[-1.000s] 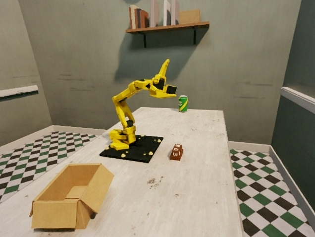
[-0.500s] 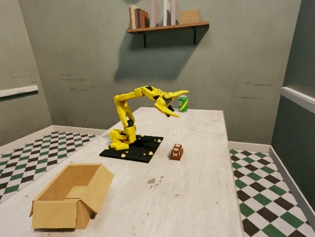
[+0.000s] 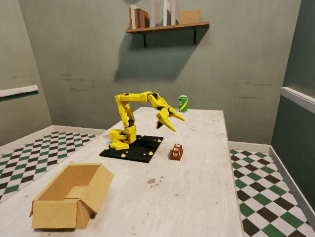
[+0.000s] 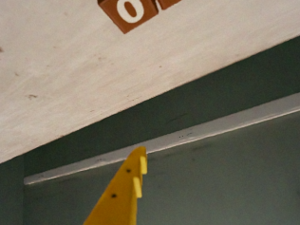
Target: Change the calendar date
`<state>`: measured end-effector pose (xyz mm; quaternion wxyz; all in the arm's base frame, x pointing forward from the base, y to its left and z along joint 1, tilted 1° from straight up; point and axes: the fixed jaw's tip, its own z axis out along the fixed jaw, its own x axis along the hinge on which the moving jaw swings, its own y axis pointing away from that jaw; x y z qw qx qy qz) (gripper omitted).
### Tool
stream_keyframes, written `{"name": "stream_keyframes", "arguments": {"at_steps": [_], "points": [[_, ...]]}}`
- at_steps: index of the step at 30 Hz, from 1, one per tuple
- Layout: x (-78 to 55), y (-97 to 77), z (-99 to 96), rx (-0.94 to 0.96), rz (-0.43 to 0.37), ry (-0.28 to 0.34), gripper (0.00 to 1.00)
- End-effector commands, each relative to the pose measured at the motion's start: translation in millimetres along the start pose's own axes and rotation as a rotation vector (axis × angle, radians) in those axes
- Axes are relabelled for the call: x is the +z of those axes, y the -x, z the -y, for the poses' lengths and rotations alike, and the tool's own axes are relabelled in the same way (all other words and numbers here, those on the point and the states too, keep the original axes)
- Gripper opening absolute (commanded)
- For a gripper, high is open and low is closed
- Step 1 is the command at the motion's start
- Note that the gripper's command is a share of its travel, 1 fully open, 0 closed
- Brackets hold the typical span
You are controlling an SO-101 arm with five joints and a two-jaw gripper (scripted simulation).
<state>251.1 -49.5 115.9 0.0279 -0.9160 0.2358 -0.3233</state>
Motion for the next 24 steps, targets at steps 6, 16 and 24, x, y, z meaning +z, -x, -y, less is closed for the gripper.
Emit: {"name": "stream_keyframes", "arguments": {"at_steps": [6, 16, 24], "points": [[18.6, 49.0, -0.8, -0.359, 0.27, 0.014, 0.36], [22.1, 68.8, -2.4, -0.51, 0.379, 0.001, 0.31], [22.4, 72.5, -2.8, -0.539, 0.4, -0.002, 0.3]]}}
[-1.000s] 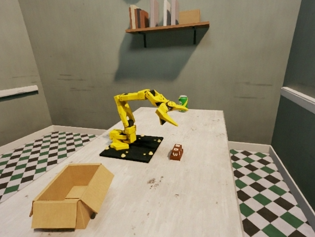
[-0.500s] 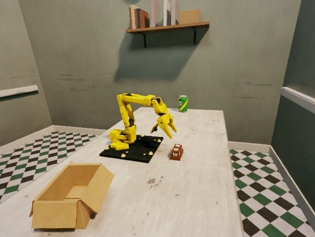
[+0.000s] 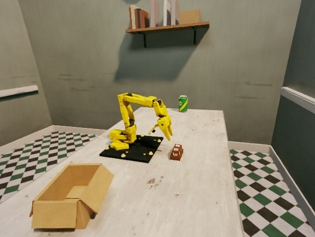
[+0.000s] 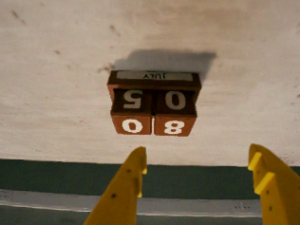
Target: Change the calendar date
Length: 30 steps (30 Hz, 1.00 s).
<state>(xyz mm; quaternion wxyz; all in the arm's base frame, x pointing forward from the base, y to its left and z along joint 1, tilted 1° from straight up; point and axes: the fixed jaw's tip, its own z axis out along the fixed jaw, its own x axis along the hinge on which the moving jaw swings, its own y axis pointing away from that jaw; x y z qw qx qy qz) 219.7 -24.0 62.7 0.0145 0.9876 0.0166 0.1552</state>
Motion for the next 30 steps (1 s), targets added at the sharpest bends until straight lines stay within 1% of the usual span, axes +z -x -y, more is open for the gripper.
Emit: {"name": "stream_keyframes", "arguments": {"at_steps": [1, 3, 4, 30], "points": [[5.0, 7.3, 2.8, -0.017, 0.044, -0.009, 0.3], [5.0, 7.3, 2.8, -0.017, 0.044, -0.009, 0.3], [10.4, 15.0, 5.4, -0.032, 0.091, -0.016, 0.3], [10.4, 15.0, 5.4, -0.032, 0.091, -0.016, 0.3]]}}
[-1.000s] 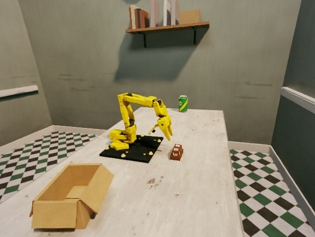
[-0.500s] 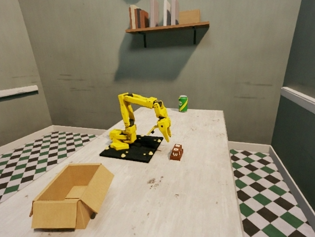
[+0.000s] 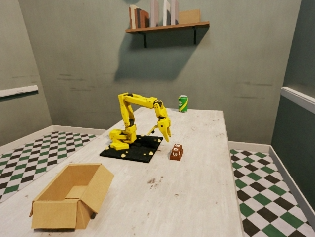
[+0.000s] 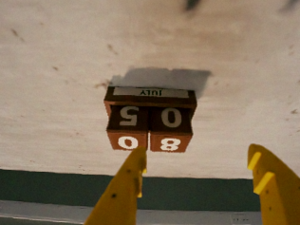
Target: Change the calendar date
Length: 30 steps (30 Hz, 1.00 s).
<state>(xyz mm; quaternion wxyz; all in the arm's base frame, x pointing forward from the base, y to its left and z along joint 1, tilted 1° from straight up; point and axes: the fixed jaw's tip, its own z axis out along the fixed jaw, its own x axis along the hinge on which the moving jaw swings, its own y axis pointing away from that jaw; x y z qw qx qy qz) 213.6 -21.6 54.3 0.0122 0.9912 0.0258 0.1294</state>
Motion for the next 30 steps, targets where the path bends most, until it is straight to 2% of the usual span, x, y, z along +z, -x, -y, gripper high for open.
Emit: {"name": "stream_keyframes", "arguments": {"at_steps": [1, 25, 30], "points": [[4.6, 6.4, 2.6, -0.014, 0.039, -0.008, 0.3], [4.6, 6.4, 2.6, -0.014, 0.039, -0.008, 0.3], [0.1, 3.2, 2.3, -0.014, 0.011, -0.005, 0.3]]}}
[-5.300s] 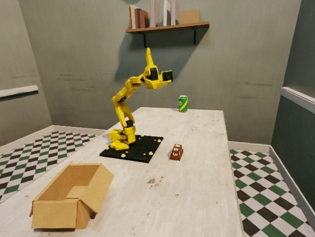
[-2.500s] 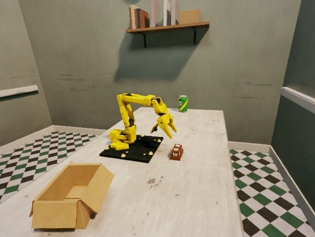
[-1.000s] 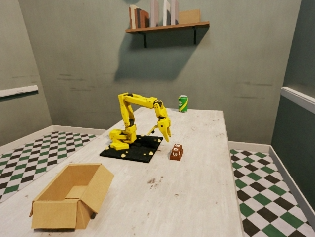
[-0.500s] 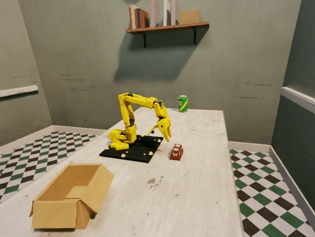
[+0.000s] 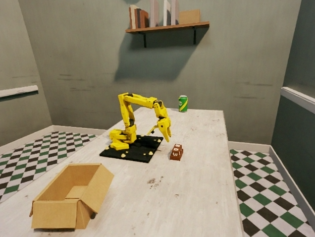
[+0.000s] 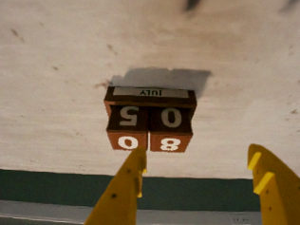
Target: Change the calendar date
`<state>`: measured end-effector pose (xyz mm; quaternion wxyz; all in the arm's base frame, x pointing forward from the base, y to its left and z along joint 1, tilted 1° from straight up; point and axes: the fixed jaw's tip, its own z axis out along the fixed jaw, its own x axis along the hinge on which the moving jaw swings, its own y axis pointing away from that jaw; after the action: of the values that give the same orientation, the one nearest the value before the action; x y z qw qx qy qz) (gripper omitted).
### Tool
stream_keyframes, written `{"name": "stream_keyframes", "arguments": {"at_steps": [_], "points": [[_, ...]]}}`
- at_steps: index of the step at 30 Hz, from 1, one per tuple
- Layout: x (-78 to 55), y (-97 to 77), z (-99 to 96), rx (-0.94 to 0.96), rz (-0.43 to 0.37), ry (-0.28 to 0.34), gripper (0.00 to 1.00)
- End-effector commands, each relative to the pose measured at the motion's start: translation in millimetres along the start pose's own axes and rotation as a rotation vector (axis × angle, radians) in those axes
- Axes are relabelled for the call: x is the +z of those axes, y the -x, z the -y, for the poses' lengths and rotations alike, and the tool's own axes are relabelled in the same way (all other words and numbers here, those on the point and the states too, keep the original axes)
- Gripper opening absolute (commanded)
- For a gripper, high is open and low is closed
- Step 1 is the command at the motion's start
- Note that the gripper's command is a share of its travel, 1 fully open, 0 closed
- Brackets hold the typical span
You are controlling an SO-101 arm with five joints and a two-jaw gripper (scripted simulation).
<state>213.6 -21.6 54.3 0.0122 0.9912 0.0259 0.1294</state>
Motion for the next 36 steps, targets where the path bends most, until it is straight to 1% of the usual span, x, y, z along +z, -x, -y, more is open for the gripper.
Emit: {"name": "stream_keyframes", "arguments": {"at_steps": [1, 5, 9, 11, 16, 20, 24, 36], "points": [[-2.2, 1.6, 2.1, -0.014, -0.004, -0.003, 0.3], [-16.5, -7.1, 1.1, -0.014, -0.091, 0.007, 0.31], [-37.1, -17.0, 0.0, -0.013, -0.209, 0.021, 0.32], [-37.1, -17.0, 0.0, -0.013, -0.209, 0.021, 0.32], [-63.6, -25.6, -1.1, -0.013, -0.353, 0.037, 0.34], [-78.0, -28.5, -1.4, -0.013, -0.429, 0.046, 0.35], [-83.2, -29.3, -1.5, -0.013, -0.456, 0.049, 0.35], [-83.6, -29.5, -1.8, 0.004, -0.455, 0.046, 0.35]]}}
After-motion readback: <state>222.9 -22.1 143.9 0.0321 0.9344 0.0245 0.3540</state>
